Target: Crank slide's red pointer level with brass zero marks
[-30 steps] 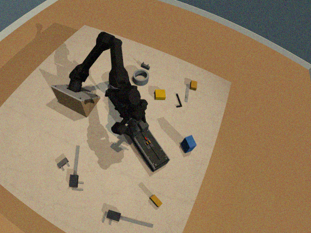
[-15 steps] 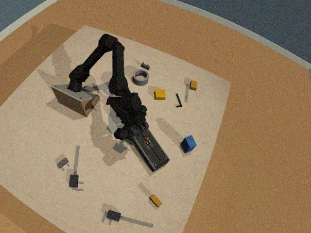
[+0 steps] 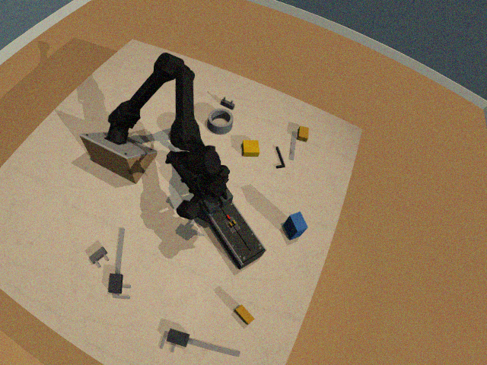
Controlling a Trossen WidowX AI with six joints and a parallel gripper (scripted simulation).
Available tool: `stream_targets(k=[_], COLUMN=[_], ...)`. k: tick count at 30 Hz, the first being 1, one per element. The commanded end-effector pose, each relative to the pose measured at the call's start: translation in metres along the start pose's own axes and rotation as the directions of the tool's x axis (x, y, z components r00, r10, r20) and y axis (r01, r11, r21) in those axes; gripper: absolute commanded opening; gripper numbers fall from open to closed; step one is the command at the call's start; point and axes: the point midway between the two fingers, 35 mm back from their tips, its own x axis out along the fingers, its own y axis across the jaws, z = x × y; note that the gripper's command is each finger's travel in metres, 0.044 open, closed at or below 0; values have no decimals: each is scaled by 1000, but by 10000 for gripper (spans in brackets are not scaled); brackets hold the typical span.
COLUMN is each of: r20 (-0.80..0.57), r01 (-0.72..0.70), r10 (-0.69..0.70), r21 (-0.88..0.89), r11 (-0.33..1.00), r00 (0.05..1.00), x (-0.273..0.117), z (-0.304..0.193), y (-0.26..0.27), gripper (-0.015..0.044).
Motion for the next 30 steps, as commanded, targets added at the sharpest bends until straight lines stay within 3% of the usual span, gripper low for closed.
stream_targets(k=[1,9,30], r20=[14,11,20], r01=[3,6,201], r10=[-3,-6,-213], r21=[-16,-10,250], r11=[1000,1000,947], r00=[1000,1000,977], x=[-16,-40,-80], z=[17,34,-12], y=[-1,3,93], gripper=[440,440,440])
